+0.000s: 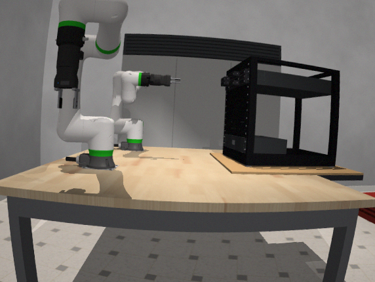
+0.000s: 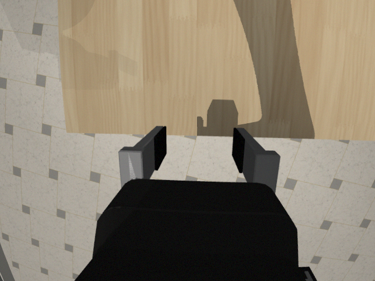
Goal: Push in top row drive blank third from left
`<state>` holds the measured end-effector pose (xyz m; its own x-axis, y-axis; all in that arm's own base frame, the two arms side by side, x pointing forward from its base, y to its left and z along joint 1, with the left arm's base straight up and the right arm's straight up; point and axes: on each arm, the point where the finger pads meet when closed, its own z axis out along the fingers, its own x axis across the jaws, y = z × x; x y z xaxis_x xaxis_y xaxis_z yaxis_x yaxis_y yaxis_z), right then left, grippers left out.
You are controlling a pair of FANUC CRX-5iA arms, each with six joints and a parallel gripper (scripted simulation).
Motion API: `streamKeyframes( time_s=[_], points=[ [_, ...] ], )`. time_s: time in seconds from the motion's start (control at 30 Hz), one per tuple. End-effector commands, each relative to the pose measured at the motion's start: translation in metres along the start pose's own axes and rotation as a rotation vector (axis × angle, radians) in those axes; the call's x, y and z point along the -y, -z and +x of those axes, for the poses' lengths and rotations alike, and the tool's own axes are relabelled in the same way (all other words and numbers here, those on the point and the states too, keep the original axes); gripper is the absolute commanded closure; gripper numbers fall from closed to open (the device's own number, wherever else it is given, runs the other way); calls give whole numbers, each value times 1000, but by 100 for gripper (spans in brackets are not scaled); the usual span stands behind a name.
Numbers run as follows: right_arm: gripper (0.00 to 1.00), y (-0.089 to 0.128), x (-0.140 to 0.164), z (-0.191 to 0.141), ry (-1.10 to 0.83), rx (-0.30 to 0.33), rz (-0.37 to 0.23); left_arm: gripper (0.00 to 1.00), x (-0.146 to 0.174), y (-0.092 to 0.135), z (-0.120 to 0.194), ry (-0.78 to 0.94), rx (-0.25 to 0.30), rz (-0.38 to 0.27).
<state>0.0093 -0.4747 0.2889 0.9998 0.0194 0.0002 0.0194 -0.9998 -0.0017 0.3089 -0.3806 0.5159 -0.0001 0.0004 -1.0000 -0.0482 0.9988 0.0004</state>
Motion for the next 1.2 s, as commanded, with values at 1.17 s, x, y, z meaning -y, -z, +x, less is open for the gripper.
streamKeyframes(
  time_s=[1.17],
  points=[
    [0,1,0,0,0,0,-2,100,4,-5,-2,1,0,0]
  ],
)
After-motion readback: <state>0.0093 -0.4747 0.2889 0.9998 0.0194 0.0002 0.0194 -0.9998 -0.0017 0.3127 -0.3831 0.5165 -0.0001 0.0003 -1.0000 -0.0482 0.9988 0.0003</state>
